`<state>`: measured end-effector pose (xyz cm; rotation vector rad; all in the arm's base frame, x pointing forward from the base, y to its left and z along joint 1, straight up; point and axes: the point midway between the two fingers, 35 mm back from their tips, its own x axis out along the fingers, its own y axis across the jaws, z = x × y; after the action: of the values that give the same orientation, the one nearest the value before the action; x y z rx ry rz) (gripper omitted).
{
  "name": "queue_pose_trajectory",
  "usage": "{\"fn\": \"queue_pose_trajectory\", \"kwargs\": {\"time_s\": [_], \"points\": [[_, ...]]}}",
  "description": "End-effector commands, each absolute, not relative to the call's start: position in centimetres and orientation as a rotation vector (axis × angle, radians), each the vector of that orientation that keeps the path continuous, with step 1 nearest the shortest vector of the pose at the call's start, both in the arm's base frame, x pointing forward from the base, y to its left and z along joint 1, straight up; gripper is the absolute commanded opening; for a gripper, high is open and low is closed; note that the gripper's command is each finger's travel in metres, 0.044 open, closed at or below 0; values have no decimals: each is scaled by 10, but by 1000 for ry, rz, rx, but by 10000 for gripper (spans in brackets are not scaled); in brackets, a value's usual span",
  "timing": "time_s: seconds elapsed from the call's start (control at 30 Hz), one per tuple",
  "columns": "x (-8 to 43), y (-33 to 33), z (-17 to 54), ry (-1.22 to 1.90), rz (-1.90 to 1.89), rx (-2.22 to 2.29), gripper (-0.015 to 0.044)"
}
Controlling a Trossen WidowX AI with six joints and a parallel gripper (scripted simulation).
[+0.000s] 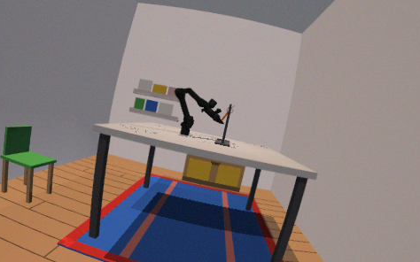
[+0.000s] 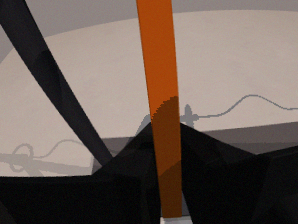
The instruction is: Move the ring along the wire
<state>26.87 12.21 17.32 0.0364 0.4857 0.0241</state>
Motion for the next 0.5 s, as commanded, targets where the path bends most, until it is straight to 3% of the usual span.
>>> {"fn": "queue_pose_trajectory", "kwargs": {"time_s": [0.0,0.47], "points": [[270,125,174,481,21,42,-150],[270,126,157,481,21,42,-150]]}}
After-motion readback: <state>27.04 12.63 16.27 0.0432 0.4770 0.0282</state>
